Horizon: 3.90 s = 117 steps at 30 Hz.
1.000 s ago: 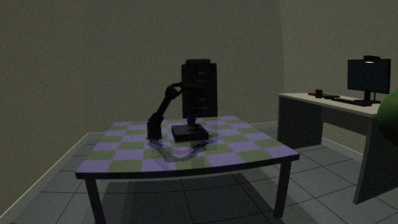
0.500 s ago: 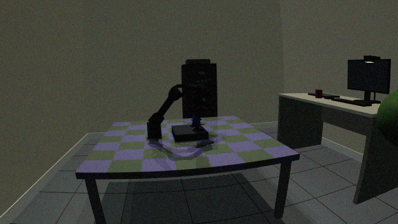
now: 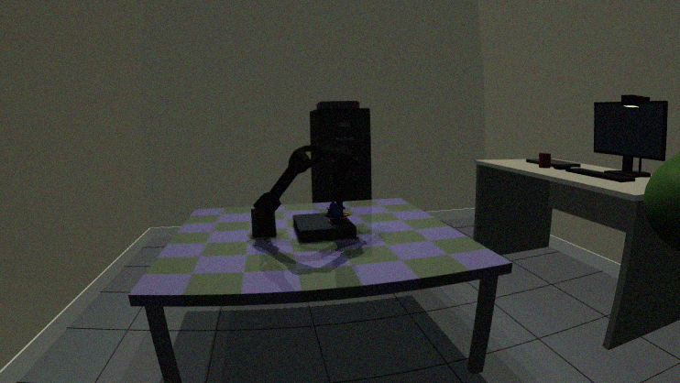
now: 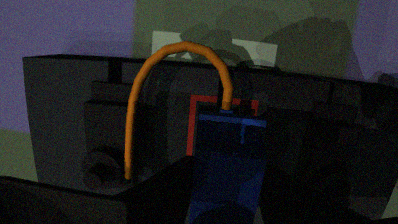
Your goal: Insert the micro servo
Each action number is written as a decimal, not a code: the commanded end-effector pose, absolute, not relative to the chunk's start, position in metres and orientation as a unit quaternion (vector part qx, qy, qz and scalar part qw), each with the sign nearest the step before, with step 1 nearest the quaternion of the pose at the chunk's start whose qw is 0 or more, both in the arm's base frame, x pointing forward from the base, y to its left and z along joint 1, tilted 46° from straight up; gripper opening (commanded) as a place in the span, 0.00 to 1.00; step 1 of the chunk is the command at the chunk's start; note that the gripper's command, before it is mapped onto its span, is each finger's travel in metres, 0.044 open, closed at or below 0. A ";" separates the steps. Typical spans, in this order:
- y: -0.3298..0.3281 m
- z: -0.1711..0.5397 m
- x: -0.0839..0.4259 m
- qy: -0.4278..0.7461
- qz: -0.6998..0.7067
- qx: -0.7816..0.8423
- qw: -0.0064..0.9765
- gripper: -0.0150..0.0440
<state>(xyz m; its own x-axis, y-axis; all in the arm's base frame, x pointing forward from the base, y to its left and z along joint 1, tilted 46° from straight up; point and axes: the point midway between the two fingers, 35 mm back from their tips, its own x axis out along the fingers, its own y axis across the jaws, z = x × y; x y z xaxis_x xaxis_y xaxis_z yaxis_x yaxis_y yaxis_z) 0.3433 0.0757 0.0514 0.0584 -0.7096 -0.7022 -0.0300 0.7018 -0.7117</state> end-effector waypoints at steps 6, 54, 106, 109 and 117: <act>0.076 0.051 0.344 0.636 -0.252 -0.293 0.668 0.25; 0.042 0.018 0.347 0.635 -0.252 -0.294 0.668 0.25; 0.136 0.109 0.232 0.632 -0.214 -0.310 0.677 1.00; 0.136 0.109 0.232 0.632 -0.214 -0.310 0.677 1.00; 0.136 0.109 0.232 0.632 -0.214 -0.310 0.677 1.00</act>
<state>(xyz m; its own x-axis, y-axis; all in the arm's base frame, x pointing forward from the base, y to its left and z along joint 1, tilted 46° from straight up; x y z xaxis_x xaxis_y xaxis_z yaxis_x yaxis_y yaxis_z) 0.2330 0.1354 0.1087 0.1140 -0.6809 -0.7234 -0.0936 0.7175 -0.6902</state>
